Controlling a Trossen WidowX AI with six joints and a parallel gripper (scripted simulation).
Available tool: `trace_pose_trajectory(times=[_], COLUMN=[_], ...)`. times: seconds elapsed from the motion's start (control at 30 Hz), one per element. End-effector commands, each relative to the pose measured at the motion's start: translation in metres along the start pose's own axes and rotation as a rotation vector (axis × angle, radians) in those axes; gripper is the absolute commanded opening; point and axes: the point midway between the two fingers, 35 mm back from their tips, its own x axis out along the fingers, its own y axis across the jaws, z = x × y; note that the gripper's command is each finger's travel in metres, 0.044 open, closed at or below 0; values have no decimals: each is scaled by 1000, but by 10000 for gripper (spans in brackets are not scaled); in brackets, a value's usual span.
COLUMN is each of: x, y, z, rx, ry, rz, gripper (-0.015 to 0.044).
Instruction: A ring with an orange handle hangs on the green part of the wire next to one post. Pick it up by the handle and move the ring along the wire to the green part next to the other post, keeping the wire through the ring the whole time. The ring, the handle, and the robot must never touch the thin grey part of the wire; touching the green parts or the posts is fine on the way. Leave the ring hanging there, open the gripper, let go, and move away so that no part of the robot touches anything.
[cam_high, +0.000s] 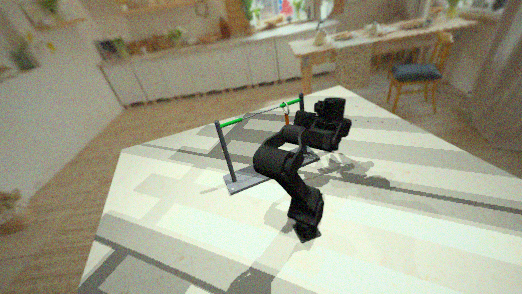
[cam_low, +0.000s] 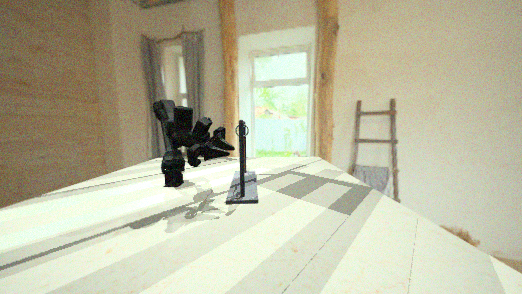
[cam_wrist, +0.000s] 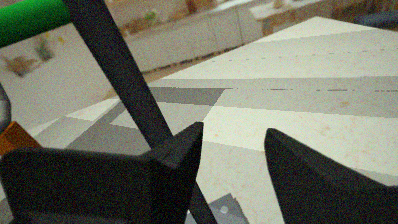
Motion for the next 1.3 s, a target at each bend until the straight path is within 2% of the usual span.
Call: trace_pose_trajectory(times=[0.0,0.43,0.67,1.07,1.27], x=[-13,-67,-65,-35,-32], y=[-2,22,24,53,56], z=[-35,-135,-134,-95,-92], rx=[-96,-368,-375,-406,-406], ry=[37,14,15,4,0], rz=[67,312,315,314,314], gripper=[160,160,160,160,160])
